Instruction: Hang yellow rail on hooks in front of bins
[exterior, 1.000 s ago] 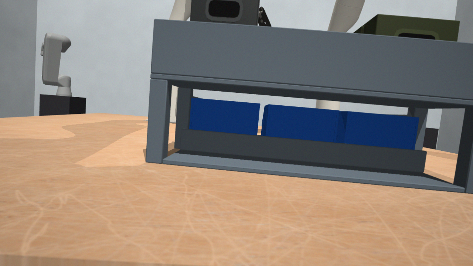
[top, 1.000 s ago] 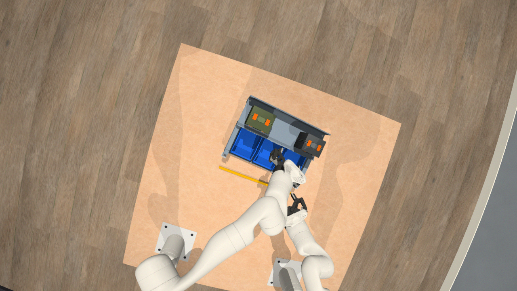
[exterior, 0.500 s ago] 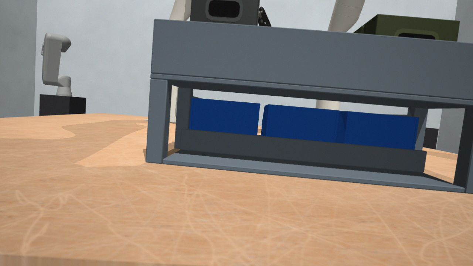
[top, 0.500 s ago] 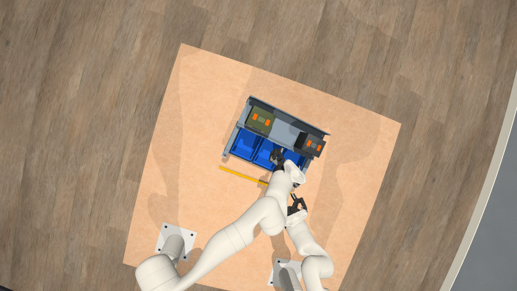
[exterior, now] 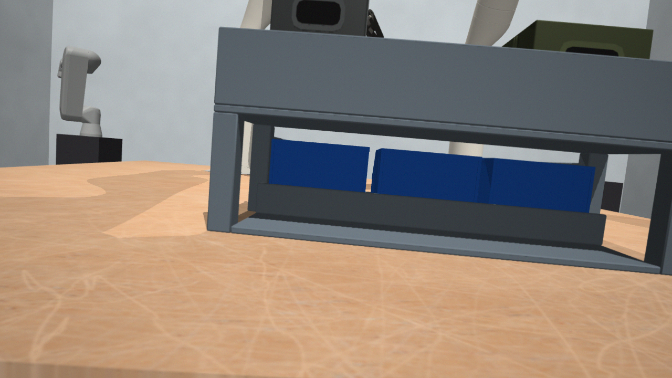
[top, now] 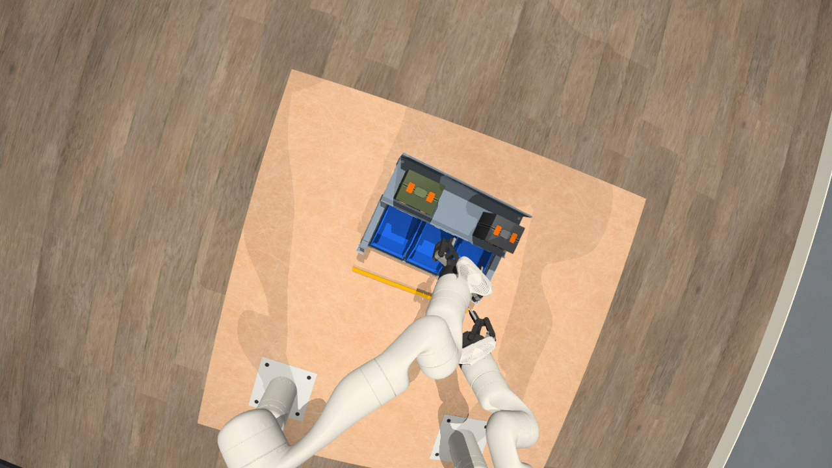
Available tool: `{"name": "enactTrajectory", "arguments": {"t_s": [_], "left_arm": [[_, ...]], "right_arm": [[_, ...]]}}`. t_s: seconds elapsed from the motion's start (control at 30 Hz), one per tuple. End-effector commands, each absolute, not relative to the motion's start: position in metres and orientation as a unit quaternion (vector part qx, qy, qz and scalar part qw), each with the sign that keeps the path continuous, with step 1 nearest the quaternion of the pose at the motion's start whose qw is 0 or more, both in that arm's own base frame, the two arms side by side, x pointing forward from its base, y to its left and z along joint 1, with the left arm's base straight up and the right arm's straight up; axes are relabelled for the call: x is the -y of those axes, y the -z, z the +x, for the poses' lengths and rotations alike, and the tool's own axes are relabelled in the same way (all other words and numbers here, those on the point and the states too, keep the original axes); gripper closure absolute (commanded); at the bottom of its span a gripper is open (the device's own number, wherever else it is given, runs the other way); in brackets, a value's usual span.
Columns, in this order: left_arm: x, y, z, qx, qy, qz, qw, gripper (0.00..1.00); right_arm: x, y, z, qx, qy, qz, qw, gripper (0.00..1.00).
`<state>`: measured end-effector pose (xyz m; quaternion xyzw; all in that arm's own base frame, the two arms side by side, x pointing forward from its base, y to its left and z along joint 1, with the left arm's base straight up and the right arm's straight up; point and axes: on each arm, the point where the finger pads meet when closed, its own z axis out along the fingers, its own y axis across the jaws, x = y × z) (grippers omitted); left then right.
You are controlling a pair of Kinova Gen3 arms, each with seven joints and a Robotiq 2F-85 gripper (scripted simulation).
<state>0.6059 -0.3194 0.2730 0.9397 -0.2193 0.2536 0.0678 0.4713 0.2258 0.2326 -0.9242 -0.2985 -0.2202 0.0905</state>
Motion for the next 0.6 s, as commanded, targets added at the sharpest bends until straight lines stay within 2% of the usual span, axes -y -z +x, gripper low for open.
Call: {"name": "enactTrajectory", "arguments": {"t_s": [0.0,0.57], "left_arm": [[0.32,-0.275,0.606,0.219,-0.255,0.939,0.068,0.002],[0.32,-0.275,0.606,0.219,-0.255,0.939,0.068,0.002]], "right_arm": [[-0.222,-0.233,0.473,0.301,0.221,-0.924,0.089,0.002],[-0.176,-0.229,0.488,0.325,0.217,-0.918,0.063,0.002]]}}
